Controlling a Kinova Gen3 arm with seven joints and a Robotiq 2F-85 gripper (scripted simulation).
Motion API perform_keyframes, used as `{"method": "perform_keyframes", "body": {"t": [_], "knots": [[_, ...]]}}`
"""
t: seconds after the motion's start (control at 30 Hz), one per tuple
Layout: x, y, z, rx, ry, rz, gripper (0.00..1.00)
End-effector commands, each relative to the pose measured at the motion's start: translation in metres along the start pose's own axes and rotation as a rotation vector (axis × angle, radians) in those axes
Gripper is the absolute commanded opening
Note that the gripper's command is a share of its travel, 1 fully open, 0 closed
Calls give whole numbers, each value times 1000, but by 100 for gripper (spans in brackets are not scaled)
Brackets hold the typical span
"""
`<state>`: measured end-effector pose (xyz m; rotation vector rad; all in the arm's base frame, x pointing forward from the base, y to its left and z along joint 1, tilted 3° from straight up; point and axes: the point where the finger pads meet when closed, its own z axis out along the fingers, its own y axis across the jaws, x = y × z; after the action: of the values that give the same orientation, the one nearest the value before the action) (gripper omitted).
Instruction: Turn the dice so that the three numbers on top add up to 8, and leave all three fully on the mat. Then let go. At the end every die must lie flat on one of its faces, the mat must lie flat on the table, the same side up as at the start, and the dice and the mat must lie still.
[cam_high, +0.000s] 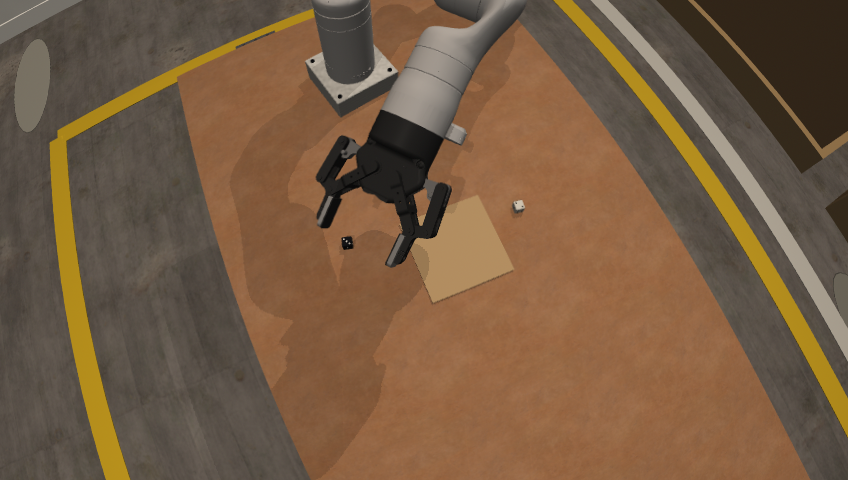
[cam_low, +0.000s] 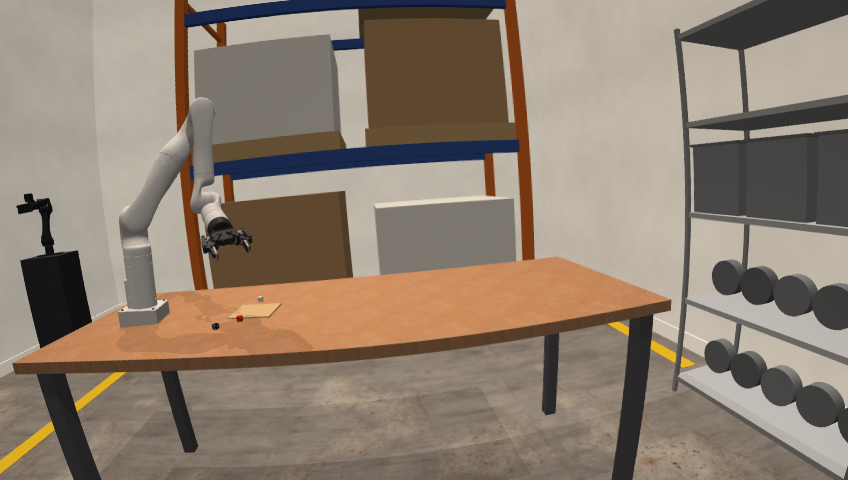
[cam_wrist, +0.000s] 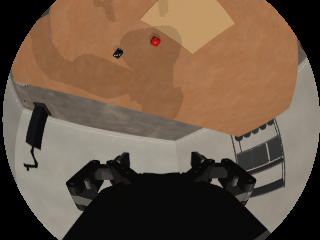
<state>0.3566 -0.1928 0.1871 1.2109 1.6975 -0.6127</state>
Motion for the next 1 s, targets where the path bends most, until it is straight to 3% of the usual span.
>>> {"method": "perform_keyframes", "body": {"t": [0.0,0.7,0.97], "knots": [[0,0,0,0,-1,1,100],[0,-1,0,3,1,8,100],[2,-15,5,56,16,109,100]]}}
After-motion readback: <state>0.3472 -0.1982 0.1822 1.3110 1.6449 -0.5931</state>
